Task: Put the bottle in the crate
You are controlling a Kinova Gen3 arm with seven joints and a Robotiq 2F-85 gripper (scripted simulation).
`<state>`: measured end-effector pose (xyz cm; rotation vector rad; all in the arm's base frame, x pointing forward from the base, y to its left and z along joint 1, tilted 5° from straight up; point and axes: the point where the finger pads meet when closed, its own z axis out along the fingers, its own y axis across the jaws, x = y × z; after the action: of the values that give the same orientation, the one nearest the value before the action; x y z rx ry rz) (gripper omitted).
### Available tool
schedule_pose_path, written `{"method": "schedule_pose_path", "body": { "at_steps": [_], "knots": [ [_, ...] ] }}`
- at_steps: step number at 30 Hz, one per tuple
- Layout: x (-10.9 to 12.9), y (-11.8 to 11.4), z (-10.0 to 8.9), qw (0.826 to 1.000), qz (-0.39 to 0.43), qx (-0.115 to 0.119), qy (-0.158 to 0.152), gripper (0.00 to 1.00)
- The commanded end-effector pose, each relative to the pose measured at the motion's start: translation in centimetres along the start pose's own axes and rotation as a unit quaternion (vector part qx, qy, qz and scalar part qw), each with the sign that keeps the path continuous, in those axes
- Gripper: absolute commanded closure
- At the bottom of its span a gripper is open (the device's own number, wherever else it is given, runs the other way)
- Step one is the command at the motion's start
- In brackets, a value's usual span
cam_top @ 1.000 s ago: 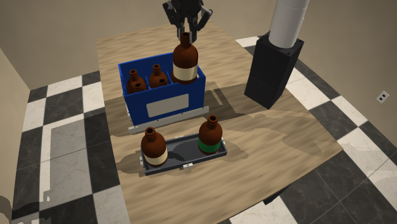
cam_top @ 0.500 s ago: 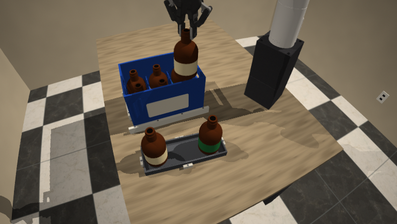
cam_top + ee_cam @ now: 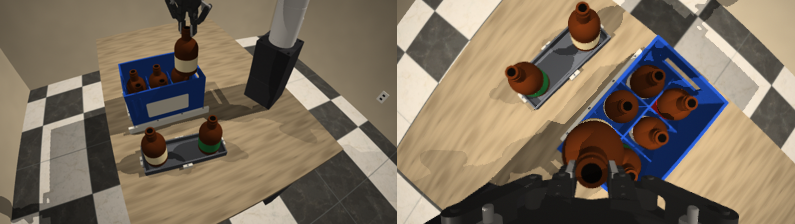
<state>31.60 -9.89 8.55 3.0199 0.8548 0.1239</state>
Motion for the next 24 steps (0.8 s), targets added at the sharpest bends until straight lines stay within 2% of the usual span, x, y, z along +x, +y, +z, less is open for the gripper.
{"method": "schedule_pose_path", "body": {
  "at_steps": [1, 24],
  "knots": [
    [-0.37, 0.09, -0.06, 1.000, 0.001, 0.000, 0.003, 1.00],
    [-1.16, 0.47, -0.06, 1.000, 0.001, 0.000, 0.003, 1.00]
  ]
}}
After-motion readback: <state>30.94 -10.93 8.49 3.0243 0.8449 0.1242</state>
